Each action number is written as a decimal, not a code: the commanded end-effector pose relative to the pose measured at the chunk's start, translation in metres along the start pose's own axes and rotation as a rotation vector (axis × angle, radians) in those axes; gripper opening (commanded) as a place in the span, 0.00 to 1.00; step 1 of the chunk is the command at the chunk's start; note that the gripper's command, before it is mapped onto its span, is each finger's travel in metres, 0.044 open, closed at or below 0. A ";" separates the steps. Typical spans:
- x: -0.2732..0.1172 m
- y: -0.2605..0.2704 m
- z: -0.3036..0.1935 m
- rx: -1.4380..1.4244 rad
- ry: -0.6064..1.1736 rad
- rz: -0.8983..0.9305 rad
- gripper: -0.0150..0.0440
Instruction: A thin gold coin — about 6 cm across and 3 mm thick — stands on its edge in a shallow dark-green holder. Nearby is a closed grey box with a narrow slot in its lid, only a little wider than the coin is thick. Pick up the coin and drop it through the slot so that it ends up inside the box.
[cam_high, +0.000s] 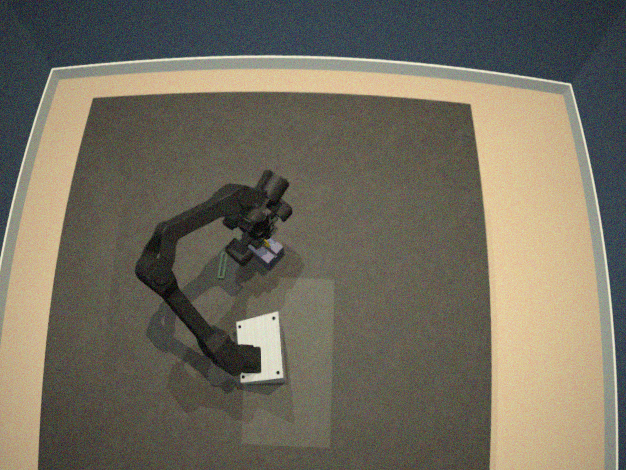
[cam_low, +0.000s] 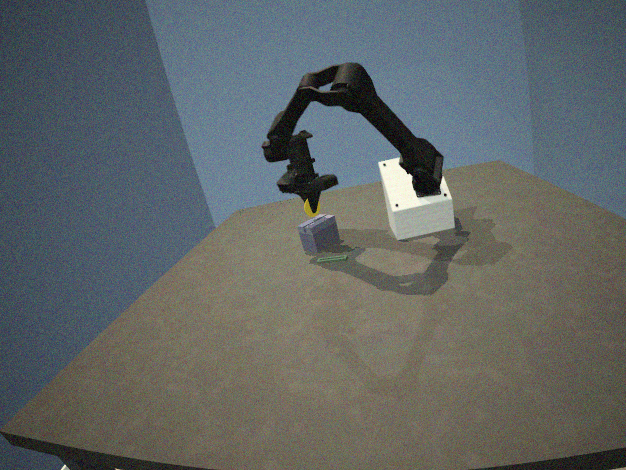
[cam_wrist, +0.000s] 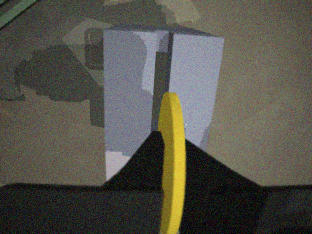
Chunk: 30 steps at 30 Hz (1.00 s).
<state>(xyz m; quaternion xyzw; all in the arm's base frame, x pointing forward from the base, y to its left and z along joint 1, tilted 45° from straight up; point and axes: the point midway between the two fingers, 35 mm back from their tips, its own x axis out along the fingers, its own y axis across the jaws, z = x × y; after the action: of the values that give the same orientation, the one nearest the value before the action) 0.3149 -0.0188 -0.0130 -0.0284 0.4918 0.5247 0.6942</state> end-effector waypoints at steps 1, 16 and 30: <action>0.003 0.000 0.000 0.004 -0.004 0.002 0.25; 0.010 0.000 0.000 0.004 -0.004 0.002 0.25; 0.010 0.000 0.000 -0.001 0.002 0.000 0.53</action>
<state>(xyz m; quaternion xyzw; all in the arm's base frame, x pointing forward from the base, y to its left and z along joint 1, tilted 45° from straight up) 0.3145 -0.0110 -0.0204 -0.0288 0.4924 0.5249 0.6937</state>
